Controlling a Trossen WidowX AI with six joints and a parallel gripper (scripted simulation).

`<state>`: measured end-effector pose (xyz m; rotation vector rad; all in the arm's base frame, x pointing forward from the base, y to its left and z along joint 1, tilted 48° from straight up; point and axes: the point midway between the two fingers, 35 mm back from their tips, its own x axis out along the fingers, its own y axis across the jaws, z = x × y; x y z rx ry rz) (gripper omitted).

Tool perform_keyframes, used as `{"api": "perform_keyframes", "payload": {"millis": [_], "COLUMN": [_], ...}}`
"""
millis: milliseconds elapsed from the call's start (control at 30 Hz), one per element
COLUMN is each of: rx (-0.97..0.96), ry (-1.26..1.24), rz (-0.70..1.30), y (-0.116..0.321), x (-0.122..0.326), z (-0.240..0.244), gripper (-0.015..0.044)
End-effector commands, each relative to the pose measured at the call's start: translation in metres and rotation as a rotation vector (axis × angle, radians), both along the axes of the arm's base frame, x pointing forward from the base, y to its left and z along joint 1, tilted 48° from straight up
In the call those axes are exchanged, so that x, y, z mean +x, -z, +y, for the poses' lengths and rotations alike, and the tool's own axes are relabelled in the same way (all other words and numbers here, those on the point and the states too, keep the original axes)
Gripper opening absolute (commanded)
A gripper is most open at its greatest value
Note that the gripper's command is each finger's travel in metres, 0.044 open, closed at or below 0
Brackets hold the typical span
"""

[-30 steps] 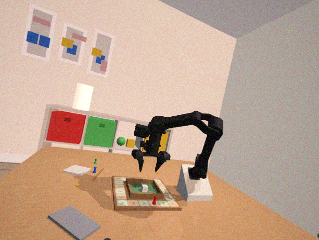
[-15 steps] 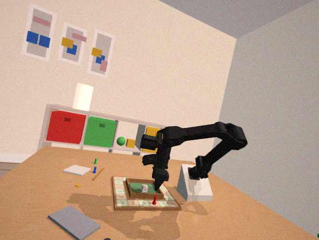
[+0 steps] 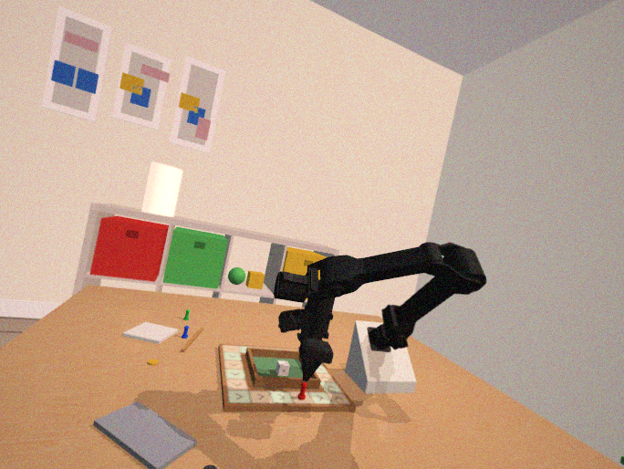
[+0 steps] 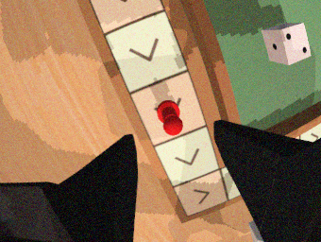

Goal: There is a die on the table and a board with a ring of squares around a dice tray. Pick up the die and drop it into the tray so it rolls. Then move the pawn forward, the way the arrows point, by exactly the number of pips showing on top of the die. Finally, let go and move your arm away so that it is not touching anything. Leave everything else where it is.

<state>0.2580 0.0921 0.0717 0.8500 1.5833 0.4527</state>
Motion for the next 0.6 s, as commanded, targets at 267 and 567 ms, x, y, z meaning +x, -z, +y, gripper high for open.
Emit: {"api": "perform_keyframes", "payload": {"millis": [267, 567], "rx": [0.005, 0.007], "ry": [0.0, -0.001], "rz": [0.012, 0.012], "y": [0.014, 0.024], "x": [-0.003, -0.004], "z": [0.015, 0.025], "gripper": [0.02, 0.02]}}
